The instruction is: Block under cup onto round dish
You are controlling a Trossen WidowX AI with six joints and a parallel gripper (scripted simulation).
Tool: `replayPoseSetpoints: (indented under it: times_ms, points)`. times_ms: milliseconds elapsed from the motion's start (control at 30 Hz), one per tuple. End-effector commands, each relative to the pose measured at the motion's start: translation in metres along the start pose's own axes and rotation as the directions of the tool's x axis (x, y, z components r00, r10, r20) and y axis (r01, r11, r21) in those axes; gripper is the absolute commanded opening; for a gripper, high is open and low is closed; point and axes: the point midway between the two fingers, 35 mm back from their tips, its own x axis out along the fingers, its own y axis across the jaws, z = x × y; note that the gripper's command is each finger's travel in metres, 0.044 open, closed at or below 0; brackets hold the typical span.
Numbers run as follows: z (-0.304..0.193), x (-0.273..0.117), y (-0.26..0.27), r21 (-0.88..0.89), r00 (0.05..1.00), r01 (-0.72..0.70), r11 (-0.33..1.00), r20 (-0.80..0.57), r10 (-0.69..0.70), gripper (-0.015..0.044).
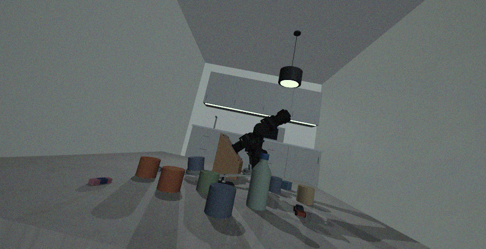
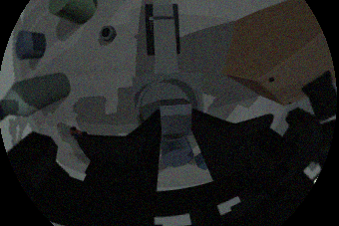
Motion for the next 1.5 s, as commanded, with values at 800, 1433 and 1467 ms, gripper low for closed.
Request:
replayPoseSetpoints:
  times_ms: [800,1433,1467]
  points:
    - [0.056,-0.088,0.01,-0.001,1.0,-0.007,1.0,0.023,0.007,0.0]
    - [0.195,-0.068,-0.014,-0.003,0.998,0.004,1.0,0.057,-0.004,0.0]
    - [0.202,-0.066,-0.016,-0.003,0.998,0.005,1.0,0.058,-0.005,0.0]
